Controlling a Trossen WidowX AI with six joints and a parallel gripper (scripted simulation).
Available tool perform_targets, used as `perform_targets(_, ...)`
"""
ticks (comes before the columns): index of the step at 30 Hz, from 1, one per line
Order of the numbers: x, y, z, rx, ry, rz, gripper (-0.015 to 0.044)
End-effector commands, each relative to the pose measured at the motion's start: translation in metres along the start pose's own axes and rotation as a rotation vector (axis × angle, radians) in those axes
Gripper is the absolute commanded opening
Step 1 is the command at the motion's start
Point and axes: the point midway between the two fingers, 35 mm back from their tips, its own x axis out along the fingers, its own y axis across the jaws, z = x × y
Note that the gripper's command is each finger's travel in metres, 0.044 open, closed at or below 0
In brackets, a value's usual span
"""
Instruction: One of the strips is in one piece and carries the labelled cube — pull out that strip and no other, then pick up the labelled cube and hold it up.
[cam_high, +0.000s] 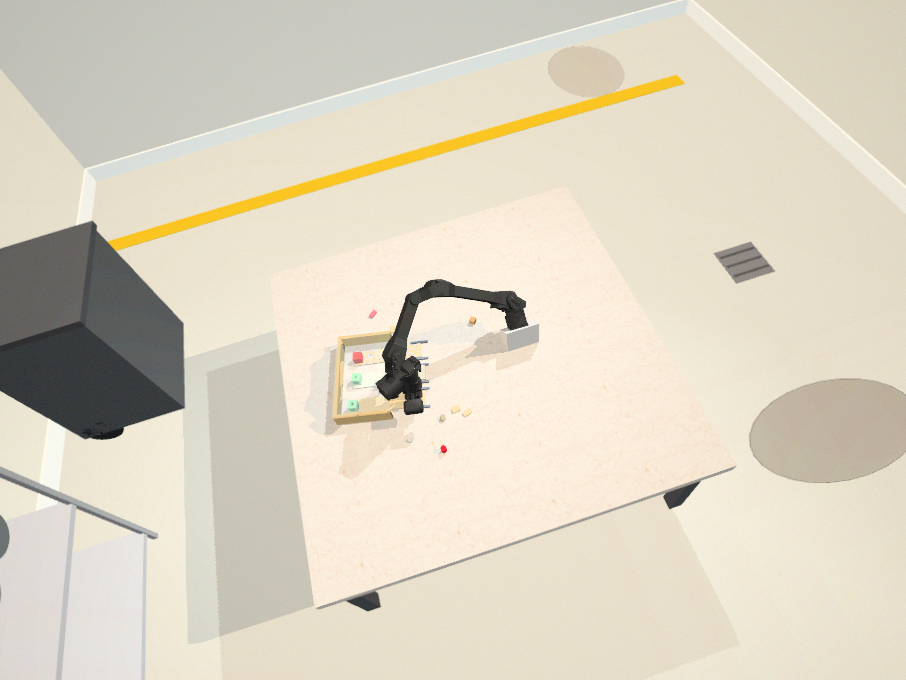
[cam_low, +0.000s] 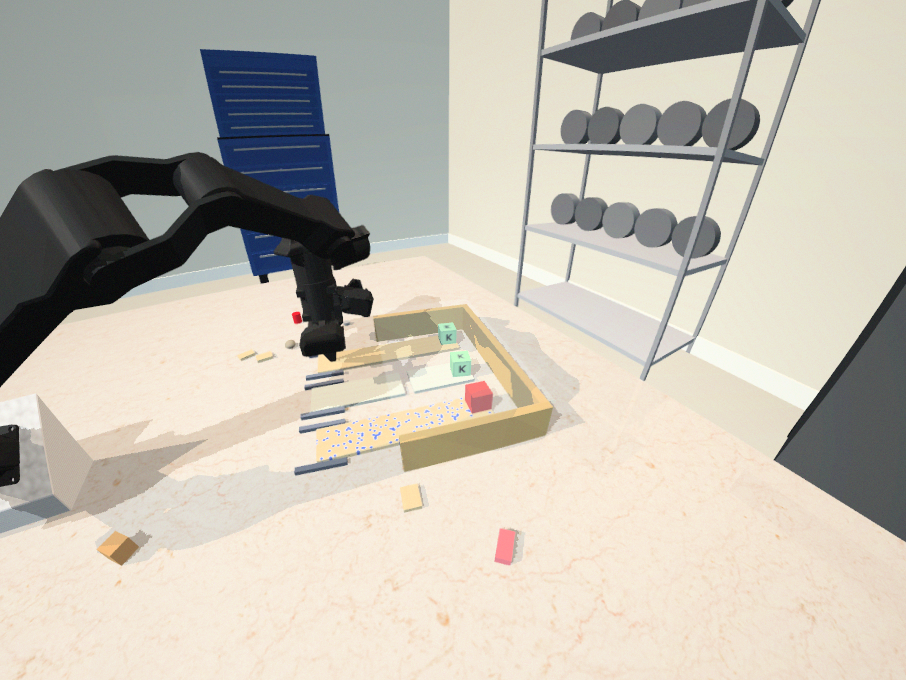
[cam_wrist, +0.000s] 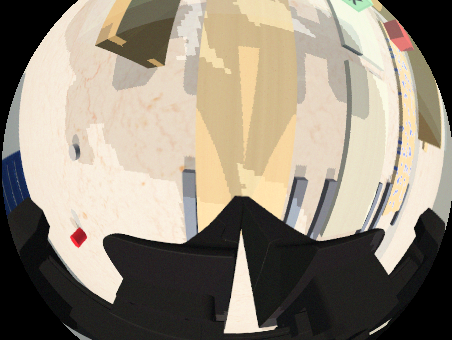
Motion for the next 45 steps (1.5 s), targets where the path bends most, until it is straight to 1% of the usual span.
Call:
perform_targets(1, 0.005, -0.001, -0.001, -0.001, 0.007, -0.006, 0.0)
perform_targets(45, 0.007, 0.003, -0.069, -0.003, 0.009, -0.006, 0.0)
